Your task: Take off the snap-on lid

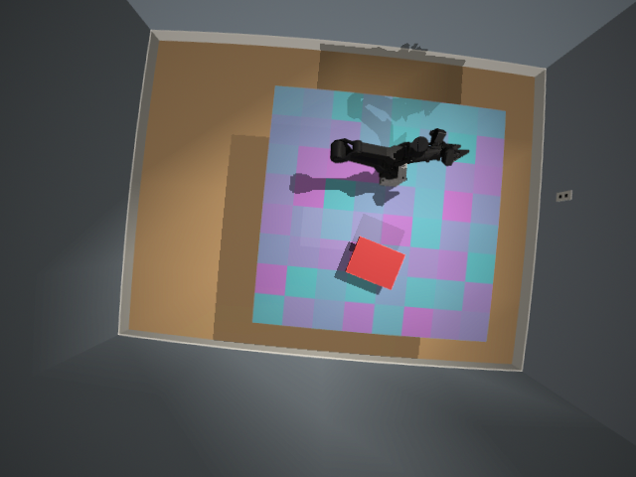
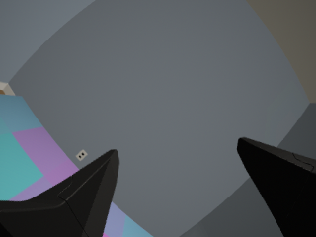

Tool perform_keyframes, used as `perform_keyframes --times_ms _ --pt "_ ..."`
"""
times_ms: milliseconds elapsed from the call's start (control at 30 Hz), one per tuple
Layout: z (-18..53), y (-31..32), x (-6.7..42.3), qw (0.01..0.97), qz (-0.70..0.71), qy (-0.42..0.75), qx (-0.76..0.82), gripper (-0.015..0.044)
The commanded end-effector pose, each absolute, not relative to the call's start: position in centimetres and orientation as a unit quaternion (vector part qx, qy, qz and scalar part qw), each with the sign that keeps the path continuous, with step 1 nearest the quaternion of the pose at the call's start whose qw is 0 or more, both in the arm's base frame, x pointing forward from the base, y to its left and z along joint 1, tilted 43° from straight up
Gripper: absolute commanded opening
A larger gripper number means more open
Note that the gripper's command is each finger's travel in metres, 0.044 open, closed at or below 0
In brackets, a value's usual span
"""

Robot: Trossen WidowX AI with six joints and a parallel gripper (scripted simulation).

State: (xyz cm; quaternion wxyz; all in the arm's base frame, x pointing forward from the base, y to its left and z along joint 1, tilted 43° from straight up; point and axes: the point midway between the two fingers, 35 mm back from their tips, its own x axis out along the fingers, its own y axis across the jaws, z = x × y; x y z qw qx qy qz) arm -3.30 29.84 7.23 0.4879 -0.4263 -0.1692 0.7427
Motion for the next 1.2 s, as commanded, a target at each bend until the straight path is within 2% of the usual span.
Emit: perform_keyframes --times_ms 0,167,300,367,567,867,1167 --pt "7.2 29.9 -3.0 0.493 0.741 -0.163 -0.427 0.0374" --pt "6.1 30.2 3.6 0.621 0.669 0.001 -0.41 0.0243" --pt "5.6 29.9 8.1 0.72 0.583 0.123 -0.355 0.0235" --pt "5.5 29.7 9.1 0.743 0.559 0.149 -0.339 0.0235" --pt "5.2 26.4 17.4 0.889 0.307 0.3 -0.159 0.0235" --pt "5.7 22.1 23.1 0.944 0.07 0.322 0.022 0.0235" --pt "6.9 17.0 27.4 0.936 -0.146 0.25 0.2 0.0235"
